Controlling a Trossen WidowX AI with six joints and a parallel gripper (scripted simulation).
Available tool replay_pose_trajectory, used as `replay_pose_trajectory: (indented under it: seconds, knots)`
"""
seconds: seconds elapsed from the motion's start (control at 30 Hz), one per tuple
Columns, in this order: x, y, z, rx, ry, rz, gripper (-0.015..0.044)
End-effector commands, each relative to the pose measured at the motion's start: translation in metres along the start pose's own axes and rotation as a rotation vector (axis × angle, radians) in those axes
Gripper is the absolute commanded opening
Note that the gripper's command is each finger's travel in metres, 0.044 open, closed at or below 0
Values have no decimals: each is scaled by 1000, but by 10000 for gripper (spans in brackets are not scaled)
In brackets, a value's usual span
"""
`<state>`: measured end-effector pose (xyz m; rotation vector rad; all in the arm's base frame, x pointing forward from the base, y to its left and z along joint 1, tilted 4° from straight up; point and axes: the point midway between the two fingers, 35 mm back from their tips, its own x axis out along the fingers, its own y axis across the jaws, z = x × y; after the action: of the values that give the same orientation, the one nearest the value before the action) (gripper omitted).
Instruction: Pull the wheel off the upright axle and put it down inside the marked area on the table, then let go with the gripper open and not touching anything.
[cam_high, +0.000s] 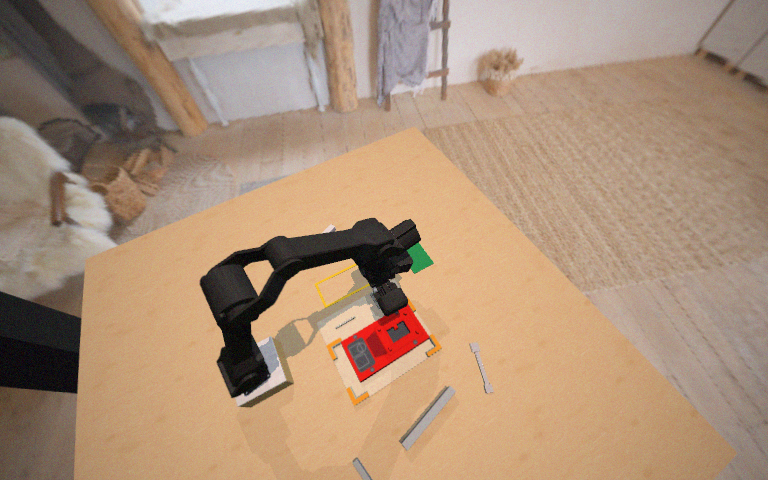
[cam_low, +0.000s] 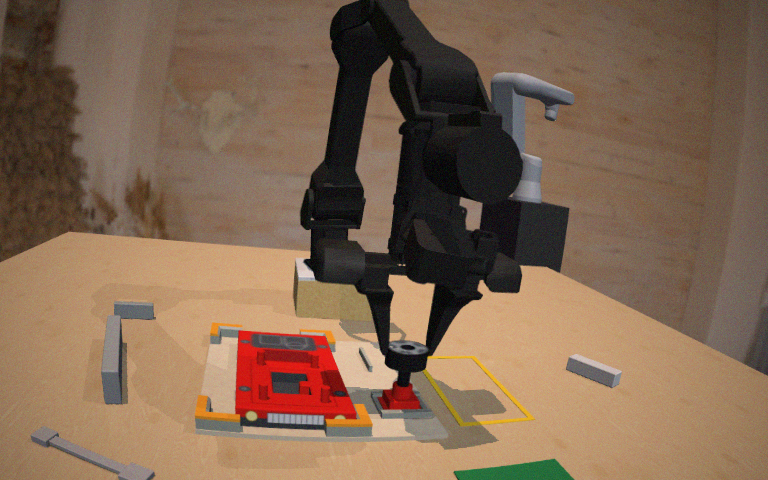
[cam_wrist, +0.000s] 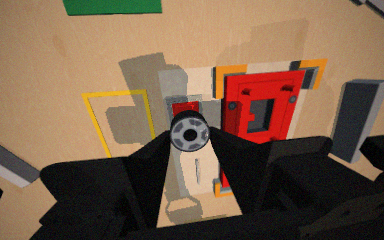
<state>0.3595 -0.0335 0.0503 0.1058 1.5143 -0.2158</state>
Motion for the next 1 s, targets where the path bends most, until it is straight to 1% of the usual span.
replay_pose_trajectory:
  seconds: [0.0,0.97]
  knots:
    - [-3,1,1,1,-4,3,0]
    - [-13,0,1,0,-8,5,0]
